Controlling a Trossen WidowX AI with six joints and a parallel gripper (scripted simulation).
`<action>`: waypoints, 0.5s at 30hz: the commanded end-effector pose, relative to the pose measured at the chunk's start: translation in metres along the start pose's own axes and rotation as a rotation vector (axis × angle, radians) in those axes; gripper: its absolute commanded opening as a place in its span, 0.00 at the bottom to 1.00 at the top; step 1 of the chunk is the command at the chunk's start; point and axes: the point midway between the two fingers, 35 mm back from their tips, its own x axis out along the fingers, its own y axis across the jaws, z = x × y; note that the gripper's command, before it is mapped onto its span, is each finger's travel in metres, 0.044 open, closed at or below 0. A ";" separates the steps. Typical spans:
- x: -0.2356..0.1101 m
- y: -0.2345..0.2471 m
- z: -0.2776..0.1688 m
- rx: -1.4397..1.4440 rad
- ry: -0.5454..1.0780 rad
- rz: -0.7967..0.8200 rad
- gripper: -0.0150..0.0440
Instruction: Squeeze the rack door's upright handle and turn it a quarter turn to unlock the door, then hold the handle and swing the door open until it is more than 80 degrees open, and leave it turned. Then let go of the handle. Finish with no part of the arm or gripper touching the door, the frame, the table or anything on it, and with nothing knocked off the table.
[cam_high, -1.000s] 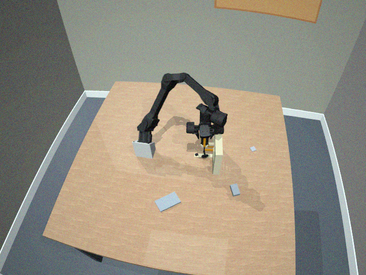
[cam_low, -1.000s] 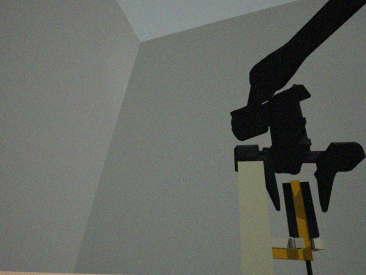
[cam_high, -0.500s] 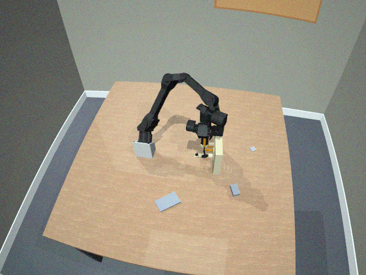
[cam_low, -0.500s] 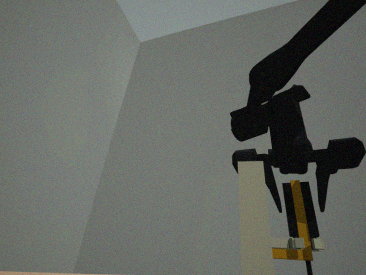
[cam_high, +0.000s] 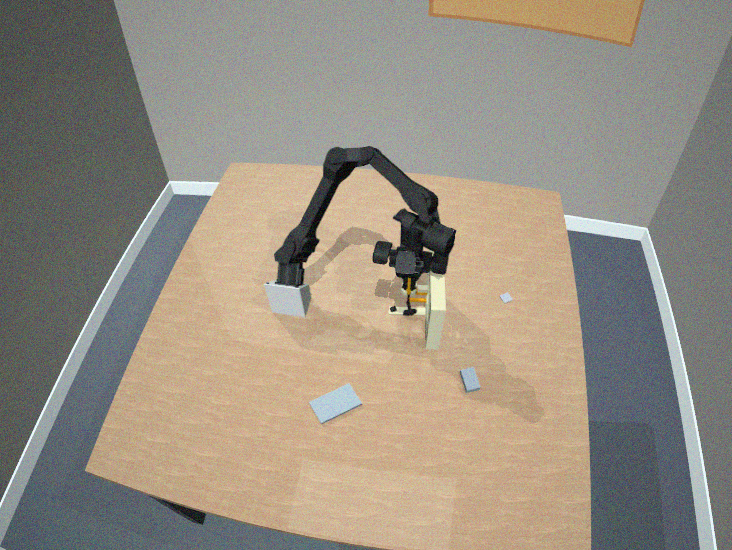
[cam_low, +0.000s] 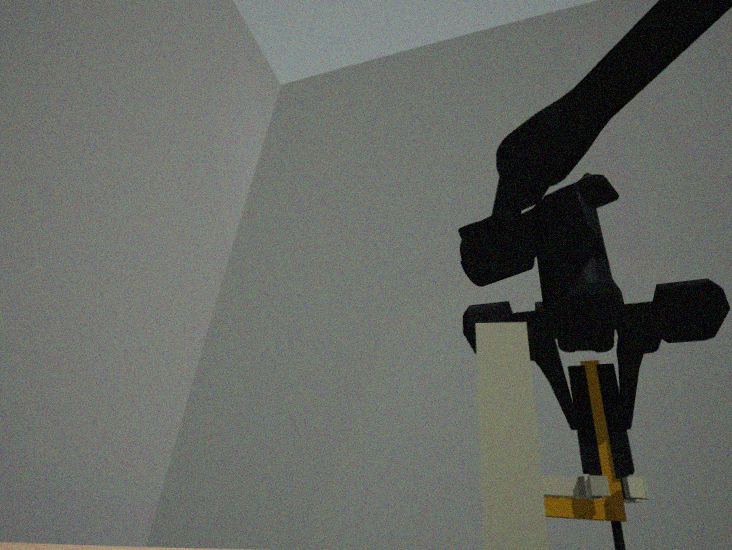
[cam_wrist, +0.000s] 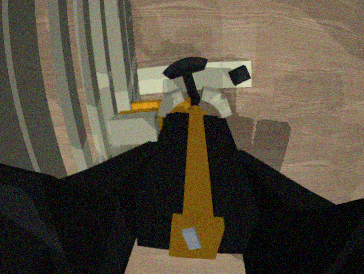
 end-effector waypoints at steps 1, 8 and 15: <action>0.000 0.000 0.000 0.003 0.002 -0.001 0.48; 0.000 0.000 0.000 0.003 0.002 -0.001 0.40; 0.000 0.000 0.000 0.003 0.002 -0.001 0.32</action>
